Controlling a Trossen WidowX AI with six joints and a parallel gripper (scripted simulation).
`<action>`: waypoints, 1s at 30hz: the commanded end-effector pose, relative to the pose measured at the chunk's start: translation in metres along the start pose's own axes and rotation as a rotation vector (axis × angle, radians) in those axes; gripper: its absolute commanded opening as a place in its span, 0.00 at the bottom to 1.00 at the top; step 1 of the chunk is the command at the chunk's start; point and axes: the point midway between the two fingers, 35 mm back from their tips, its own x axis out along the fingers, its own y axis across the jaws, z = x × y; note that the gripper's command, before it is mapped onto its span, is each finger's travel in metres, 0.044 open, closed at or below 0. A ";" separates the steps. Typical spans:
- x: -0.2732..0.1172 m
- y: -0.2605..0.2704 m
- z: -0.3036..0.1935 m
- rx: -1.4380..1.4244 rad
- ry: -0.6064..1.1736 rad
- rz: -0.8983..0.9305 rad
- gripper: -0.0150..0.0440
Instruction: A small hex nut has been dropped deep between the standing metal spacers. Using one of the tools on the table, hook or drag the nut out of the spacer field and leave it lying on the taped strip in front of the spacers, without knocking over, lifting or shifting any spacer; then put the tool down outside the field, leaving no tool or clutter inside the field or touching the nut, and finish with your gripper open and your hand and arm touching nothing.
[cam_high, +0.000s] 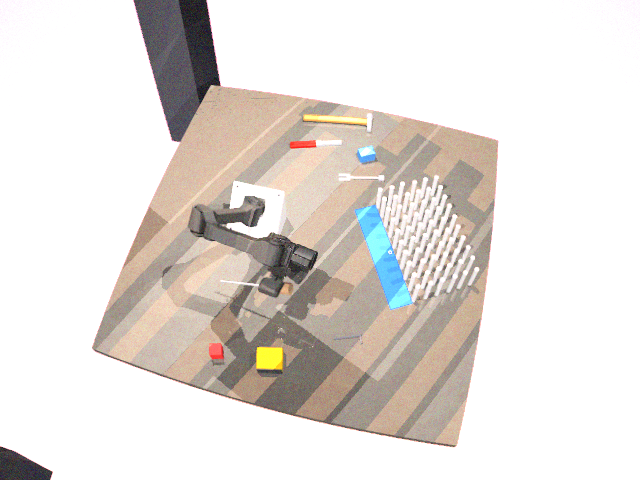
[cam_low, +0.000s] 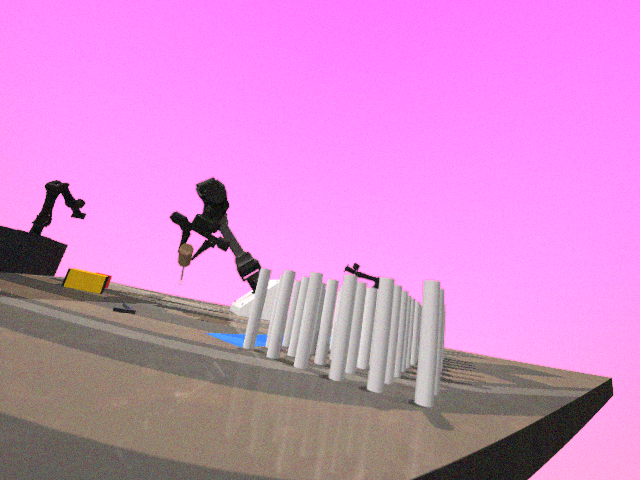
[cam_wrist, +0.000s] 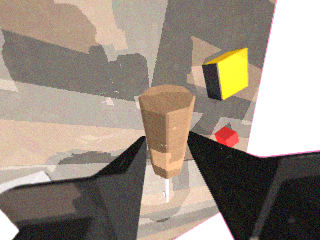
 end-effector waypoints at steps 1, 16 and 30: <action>0.000 -0.009 -0.007 -0.158 0.018 -0.043 0.25; 0.000 -0.034 -0.026 -0.651 0.112 -0.146 0.25; 0.002 -0.034 -0.026 -0.672 0.118 -0.147 0.25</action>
